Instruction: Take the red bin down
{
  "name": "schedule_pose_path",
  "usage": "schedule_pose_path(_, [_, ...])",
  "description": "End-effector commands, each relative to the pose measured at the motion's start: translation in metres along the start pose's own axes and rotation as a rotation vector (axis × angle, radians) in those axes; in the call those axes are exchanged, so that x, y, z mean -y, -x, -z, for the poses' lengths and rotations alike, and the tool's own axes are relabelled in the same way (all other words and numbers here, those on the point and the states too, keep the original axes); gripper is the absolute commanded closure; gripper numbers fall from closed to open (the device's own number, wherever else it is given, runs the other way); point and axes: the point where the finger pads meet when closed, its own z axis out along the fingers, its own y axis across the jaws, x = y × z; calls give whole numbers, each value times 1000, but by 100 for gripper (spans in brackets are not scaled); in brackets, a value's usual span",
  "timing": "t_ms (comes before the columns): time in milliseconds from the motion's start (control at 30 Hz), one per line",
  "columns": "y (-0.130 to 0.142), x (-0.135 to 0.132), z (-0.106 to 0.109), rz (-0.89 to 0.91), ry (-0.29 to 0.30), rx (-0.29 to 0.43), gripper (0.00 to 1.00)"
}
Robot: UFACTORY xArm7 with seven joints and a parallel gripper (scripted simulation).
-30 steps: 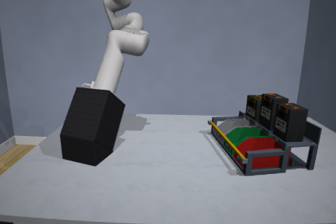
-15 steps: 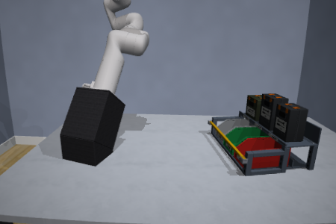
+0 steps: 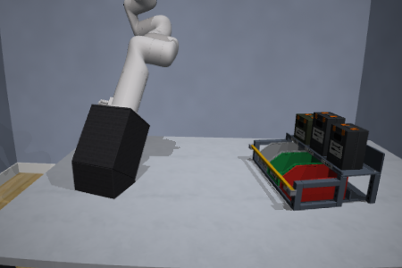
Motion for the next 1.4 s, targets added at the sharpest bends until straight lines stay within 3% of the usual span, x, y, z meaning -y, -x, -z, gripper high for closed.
schedule_pose_path(0, [0, 0, 0, 0, 0, 1, 0])
schedule_pose_path(300, [0, 0, 0, 0, 0, 1, 0])
schedule_pose_path(467, [2, 0, -1, 130, -181, -133, 0])
schedule_pose_path(1367, [2, 0, -1, 151, -209, -153, 0])
